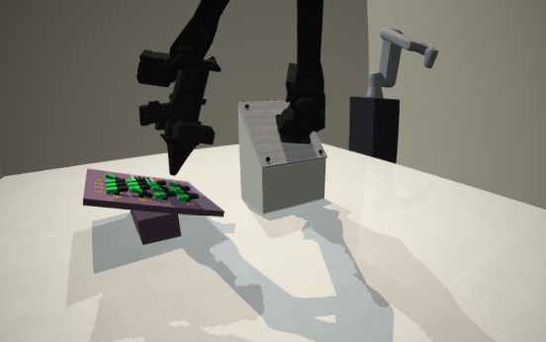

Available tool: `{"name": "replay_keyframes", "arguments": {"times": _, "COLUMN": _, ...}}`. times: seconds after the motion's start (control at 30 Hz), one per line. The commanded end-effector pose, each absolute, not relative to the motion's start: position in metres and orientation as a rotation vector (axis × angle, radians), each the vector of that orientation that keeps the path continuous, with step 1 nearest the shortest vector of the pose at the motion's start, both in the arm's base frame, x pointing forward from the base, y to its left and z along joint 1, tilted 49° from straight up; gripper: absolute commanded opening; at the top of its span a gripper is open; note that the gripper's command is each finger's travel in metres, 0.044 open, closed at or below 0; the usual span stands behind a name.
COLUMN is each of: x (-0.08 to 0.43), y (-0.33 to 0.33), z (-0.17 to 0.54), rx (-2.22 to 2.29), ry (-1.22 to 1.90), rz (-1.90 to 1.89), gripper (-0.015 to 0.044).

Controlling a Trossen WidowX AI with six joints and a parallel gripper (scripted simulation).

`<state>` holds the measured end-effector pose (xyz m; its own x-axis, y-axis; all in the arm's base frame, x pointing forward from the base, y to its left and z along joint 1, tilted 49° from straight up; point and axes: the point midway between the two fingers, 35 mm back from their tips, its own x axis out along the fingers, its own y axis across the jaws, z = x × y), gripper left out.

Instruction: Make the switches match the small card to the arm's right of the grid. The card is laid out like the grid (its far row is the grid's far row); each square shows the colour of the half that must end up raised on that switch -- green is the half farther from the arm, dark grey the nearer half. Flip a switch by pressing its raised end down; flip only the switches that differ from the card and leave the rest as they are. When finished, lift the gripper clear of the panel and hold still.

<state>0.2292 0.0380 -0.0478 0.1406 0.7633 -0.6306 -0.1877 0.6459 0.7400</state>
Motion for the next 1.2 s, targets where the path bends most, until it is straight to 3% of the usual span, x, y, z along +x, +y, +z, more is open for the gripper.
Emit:
{"name": "replay_keyframes", "arguments": {"times": 0.0, "x": 0.2287, "y": 0.0441, "z": -0.0513, "rx": 0.577, "ry": 1.253, "rz": 0.744, "gripper": 0.0000}}
{"name": "replay_keyframes", "arguments": {"times": 1.17, "x": 0.2296, "y": 0.0489, "z": -0.0550, "rx": 0.577, "ry": 1.253, "rz": 0.745, "gripper": 0.0000}}
